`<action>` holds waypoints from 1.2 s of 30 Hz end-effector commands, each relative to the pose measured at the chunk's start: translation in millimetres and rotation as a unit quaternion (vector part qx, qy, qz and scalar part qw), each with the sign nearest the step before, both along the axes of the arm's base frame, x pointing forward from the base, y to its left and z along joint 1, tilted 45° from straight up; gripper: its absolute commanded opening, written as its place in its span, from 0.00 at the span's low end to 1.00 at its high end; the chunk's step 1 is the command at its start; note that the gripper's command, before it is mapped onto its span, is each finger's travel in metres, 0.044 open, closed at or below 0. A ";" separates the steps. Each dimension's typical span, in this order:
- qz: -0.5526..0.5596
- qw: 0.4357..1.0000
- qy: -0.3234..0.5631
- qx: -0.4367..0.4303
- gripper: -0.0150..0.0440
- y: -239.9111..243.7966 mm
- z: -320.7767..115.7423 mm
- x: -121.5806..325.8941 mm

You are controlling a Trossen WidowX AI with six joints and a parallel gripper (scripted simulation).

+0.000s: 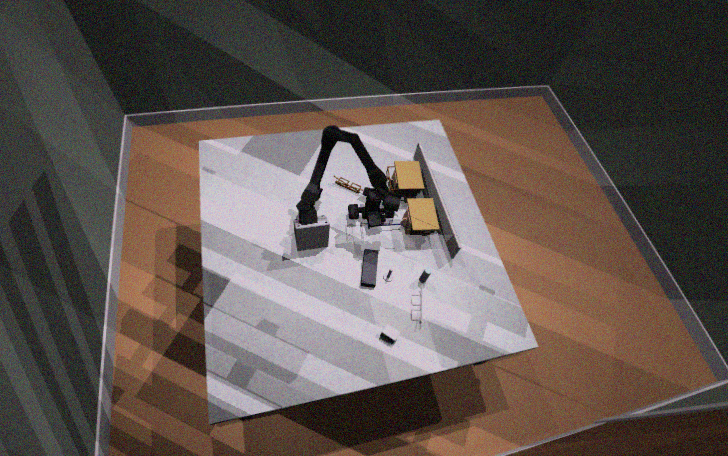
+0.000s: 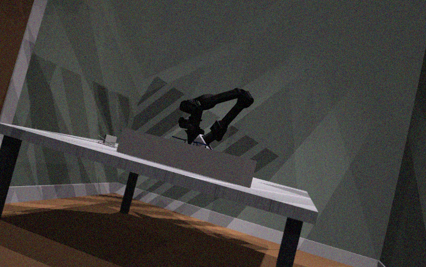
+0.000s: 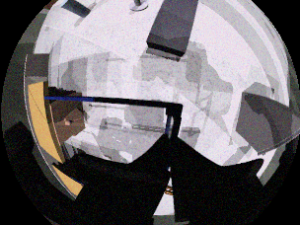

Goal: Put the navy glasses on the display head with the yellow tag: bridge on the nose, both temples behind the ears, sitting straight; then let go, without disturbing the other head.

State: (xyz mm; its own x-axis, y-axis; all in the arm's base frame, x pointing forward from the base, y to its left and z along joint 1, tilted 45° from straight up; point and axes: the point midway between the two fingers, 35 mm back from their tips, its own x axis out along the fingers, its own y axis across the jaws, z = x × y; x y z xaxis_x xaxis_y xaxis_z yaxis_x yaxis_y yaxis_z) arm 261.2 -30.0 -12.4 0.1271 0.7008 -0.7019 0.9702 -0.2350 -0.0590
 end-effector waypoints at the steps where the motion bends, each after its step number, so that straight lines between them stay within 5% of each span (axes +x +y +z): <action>1: 0.001 1.000 0.008 -0.005 0.25 3.9 -4.0 -0.7; 36: 0.001 1.000 0.007 0.000 0.25 26.0 -28.0 3.7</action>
State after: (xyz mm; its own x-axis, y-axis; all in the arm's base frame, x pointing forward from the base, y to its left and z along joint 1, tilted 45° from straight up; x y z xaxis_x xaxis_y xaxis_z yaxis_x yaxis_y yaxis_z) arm 267.1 -6.4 -38.4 0.1193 0.6963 -0.7078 0.9716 -0.2285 -0.0610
